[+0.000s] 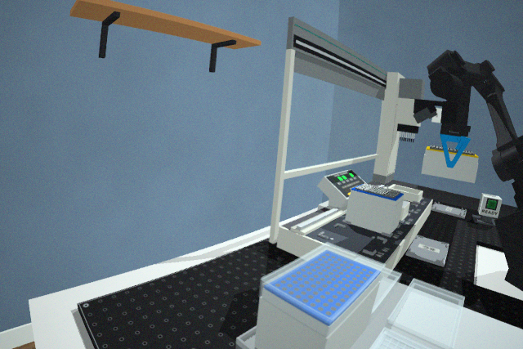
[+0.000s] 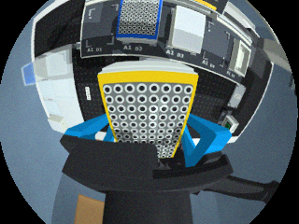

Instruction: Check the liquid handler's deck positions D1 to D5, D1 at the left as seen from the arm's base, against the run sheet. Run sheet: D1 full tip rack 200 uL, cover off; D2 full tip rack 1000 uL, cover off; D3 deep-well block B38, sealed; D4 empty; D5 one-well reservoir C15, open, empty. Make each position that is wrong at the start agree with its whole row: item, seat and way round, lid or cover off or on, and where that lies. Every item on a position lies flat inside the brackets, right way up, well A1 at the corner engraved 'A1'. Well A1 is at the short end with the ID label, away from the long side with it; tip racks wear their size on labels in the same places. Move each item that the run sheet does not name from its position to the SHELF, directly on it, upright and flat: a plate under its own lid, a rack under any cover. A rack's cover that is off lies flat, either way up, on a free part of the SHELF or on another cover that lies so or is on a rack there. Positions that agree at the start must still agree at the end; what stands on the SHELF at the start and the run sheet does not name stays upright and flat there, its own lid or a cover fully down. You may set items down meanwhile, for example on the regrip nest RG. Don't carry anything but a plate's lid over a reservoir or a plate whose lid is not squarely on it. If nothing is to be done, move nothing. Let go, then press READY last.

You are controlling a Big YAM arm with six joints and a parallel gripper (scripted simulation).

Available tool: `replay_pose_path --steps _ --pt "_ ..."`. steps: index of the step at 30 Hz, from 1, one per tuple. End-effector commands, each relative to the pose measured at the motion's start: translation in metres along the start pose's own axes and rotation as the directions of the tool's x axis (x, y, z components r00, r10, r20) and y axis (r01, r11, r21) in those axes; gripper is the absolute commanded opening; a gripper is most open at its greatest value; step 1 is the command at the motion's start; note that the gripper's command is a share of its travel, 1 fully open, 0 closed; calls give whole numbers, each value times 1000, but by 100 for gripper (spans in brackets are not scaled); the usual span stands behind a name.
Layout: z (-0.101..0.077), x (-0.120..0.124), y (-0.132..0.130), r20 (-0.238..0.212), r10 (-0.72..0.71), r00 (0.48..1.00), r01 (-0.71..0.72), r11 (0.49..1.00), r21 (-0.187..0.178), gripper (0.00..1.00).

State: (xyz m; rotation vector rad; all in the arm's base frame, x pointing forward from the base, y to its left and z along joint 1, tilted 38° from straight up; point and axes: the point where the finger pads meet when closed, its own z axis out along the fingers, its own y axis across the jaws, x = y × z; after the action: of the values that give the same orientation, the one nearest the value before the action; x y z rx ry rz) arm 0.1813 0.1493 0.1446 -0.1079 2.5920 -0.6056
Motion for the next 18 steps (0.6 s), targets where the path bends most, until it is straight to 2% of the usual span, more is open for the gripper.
replay_pose_path --steps 1,3,13,16,17,18 --pt "-20 -20 34 32 46 998 -44 997 -58 0" --pt "-20 -20 34 32 46 998 -44 997 -58 0" --pt "-20 -24 84 31 44 999 -42 997 -60 0" --pt "-20 -24 84 32 44 999 -42 997 -60 0" --pt "-23 -27 79 35 60 998 -57 996 -74 0" --pt "-21 -24 77 32 53 998 -51 997 -64 0"
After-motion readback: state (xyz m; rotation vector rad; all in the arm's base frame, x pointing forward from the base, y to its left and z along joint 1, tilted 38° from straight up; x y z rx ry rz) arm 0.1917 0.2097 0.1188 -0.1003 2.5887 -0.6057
